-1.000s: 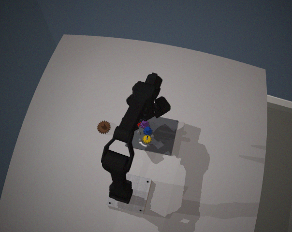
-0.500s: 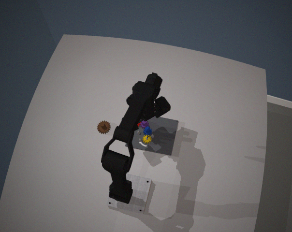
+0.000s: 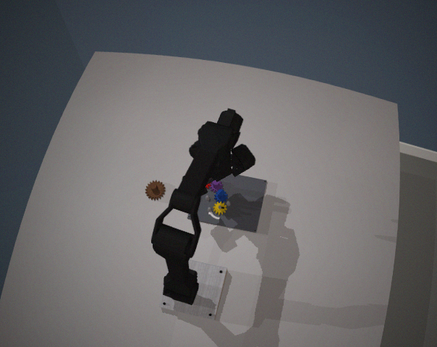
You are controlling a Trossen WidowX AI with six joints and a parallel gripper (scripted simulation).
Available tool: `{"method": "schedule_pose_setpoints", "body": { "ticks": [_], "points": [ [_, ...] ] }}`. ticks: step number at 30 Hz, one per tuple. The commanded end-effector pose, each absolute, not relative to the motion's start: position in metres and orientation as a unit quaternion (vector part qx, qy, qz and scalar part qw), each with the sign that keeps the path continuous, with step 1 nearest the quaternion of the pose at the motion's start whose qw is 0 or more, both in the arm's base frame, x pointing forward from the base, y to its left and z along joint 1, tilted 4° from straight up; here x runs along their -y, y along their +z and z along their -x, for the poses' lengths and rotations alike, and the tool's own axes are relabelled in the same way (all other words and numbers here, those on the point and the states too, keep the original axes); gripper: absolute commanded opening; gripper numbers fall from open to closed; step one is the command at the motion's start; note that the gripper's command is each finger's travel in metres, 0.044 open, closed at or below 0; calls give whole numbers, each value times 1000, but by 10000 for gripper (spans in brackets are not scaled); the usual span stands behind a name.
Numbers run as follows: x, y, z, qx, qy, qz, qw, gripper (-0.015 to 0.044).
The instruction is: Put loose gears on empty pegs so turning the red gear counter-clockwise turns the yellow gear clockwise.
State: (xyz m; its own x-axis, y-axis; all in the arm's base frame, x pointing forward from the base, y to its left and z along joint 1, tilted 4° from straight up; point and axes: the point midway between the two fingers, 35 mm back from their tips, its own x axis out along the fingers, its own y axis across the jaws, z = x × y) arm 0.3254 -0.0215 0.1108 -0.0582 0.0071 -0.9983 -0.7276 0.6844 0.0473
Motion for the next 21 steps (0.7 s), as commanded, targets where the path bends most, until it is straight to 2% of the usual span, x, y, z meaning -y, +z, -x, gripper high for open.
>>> {"method": "schedule_pose_setpoints", "body": {
  "ticks": [1,7,13,21],
  "points": [
    [22,112,-325,-666,290,270,632,440],
    [10,114,-326,-665,290,270,633,440],
    [-86,131,-315,-656,295,274,638,440],
    [-197,154,-255,-663,298,253,639,440]
  ]
}}
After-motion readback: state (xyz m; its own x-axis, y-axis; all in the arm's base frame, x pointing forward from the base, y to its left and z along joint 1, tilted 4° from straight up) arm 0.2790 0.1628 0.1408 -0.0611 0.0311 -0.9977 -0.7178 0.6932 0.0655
